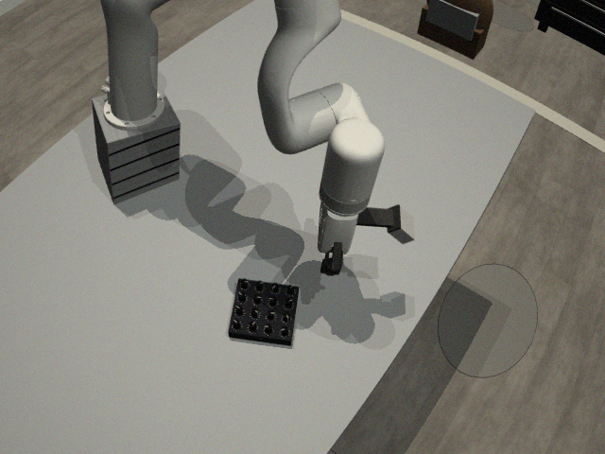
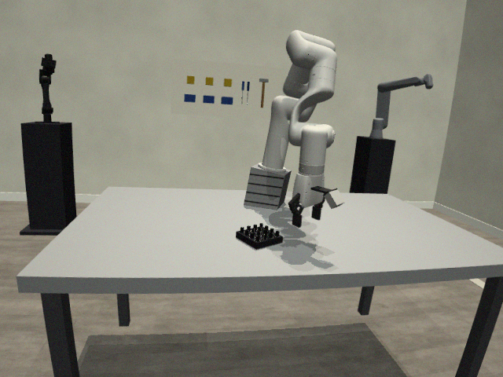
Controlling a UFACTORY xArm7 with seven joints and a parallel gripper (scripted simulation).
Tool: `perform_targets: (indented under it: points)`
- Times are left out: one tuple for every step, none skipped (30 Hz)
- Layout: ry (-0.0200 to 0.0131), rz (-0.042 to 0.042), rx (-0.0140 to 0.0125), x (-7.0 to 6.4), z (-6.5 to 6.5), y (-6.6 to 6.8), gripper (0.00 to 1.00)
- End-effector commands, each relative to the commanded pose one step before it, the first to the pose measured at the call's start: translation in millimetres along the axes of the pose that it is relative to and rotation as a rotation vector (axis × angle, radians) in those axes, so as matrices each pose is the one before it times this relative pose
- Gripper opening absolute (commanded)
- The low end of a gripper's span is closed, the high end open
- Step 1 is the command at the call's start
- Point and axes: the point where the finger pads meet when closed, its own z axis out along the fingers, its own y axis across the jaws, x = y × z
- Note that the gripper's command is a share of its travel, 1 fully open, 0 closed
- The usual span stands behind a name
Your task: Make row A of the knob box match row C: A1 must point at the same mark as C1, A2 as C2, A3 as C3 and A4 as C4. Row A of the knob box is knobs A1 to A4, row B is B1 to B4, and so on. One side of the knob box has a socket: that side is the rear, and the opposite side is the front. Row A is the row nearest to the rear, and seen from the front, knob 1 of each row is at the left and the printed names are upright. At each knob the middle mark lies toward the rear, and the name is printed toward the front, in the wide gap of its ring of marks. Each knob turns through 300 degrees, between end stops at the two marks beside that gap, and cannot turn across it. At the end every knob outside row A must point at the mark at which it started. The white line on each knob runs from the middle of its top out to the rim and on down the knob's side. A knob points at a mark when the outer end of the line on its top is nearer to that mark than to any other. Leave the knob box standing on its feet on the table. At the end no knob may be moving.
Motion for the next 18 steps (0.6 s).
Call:
perform_targets:
  points:
    - [0.00832, 0.00627, -0.00814, -8.35, -1.42, 12.56, 1.00]
    - [0.00200, 0.00210, -0.00241, -3.82, 0.00, 4.46, 1.00]
    - [0.00000, 0.00000, 0.00000, 0.00, 0.00, 0.00, 1.00]
    - [0.00000, 0.00000, 0.00000, 0.00, 0.00, 0.00, 1.00]
    - [0.00000, 0.00000, 0.00000, 0.00, 0.00, 0.00, 1.00]
    - [0.00000, 0.00000, 0.00000, 0.00, 0.00, 0.00, 1.00]
    - [0.00000, 0.00000, 0.00000, 0.00, 0.00, 0.00, 1.00]
    - [0.00000, 0.00000, 0.00000, 0.00, 0.00, 0.00, 1.00]
    - [0.00000, 0.00000, 0.00000, 0.00, 0.00, 0.00, 1.00]
    - [0.00000, 0.00000, 0.00000, 0.00, 0.00, 0.00, 1.00]
    - [0.00000, 0.00000, 0.00000, 0.00, 0.00, 0.00, 1.00]
    - [0.00438, 0.00470, -0.00576, -8.75, -0.05, 9.89, 1.00]
    - [0.00174, 0.00192, -0.00250, -3.64, -0.04, 4.01, 1.00]
    - [0.00000, 0.00000, 0.00000, 0.00, 0.00, 0.00, 1.00]
    - [0.00000, 0.00000, 0.00000, 0.00, 0.00, 0.00, 1.00]
    - [0.00000, 0.00000, 0.00000, 0.00, 0.00, 0.00, 1.00]
    - [0.00000, 0.00000, 0.00000, 0.00, 0.00, 0.00, 1.00]
    - [0.00000, 0.00000, 0.00000, 0.00, 0.00, 0.00, 1.00]
